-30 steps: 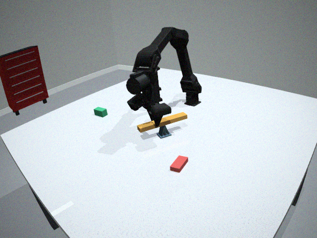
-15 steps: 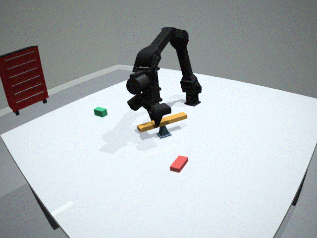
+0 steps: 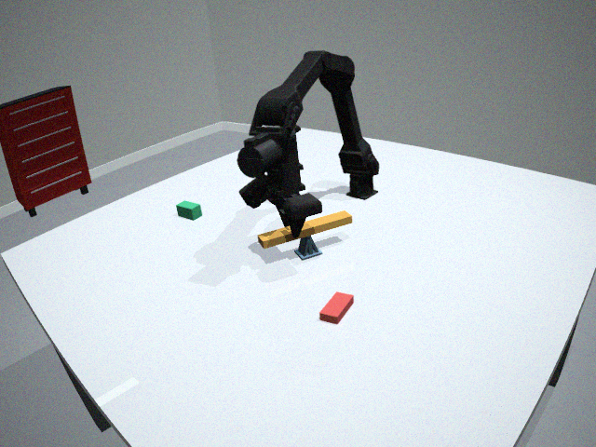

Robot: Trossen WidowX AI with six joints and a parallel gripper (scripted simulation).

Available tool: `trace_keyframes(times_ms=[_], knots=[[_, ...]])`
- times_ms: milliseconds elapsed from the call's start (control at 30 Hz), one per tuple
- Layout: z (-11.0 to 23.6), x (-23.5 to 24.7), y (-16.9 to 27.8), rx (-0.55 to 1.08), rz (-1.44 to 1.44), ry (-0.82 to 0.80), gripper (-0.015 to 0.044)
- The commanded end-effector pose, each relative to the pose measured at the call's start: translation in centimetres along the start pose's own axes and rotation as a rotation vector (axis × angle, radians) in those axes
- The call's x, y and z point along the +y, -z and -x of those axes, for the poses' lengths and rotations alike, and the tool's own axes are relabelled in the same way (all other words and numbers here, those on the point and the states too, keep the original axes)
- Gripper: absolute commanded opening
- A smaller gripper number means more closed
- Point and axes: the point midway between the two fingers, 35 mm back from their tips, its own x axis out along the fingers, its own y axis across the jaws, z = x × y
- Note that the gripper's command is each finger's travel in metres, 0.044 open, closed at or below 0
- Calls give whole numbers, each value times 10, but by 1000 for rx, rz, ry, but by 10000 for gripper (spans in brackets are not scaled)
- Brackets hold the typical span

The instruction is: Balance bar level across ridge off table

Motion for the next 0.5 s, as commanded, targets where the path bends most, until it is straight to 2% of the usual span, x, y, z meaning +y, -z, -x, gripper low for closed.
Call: trace_keyframes(times_ms=[0, 467], knots=[[0, 0, 0, 1, 0, 0, 171], [0, 0, 0, 1, 0, 0, 185]])
